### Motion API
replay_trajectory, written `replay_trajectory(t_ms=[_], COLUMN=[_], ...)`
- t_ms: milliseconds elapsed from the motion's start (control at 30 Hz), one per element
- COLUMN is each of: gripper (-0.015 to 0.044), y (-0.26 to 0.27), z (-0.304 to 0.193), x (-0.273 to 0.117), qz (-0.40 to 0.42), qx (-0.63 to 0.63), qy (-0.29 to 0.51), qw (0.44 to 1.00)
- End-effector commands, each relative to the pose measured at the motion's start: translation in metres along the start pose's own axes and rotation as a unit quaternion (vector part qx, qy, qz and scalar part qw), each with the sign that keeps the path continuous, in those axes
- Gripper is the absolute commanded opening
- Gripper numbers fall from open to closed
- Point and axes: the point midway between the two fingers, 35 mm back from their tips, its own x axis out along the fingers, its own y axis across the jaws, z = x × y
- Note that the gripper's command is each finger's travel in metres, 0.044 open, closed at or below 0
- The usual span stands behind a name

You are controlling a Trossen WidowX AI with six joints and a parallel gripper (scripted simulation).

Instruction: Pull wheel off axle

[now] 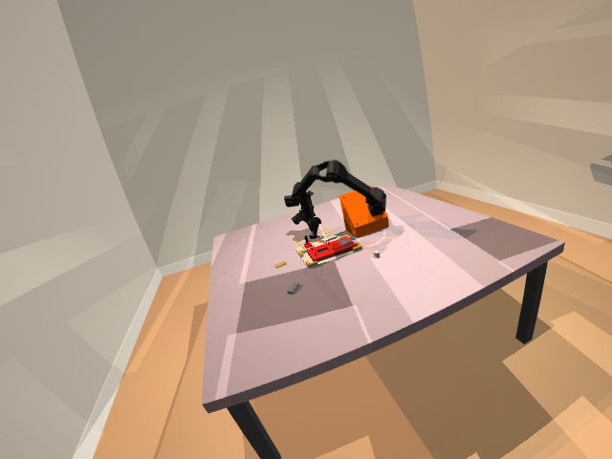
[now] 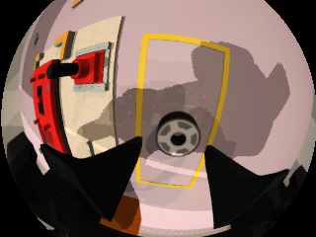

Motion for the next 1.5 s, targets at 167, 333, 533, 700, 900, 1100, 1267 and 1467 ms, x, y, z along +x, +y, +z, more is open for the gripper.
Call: replay_trajectory(t_ms=[167, 333, 533, 700, 900, 1100, 1267, 1467], gripper=[0.0300, 0.0431, 0.0440, 0.0440, 0.0440, 0.0440, 0.0440, 0.0440], y=[-0.002, 0.013, 0.033, 0.033, 0.033, 0.033, 0.033, 0.033], z=[0.001, -0.039, -0.081, -0.081, -0.081, -0.081, -0.081, -0.081], x=[-0.050, -0.073, -0.092, -0.092, -0.092, -0.092, -0.092, -0.092], qz=[-0.005, -0.007, -0.005, -0.005, -0.005, -0.005, -0.005, -0.005], qx=[-0.002, 0.001, 0.000, 0.000, 0.000, 0.000, 0.000, 0.000], qy=[-0.008, -0.010, -0.007, -0.007, -0.007, -0.007, -0.007, -0.007], qw=[1.000, 1.000, 1.000, 1.000, 1.000, 1.000, 1.000, 1.000])
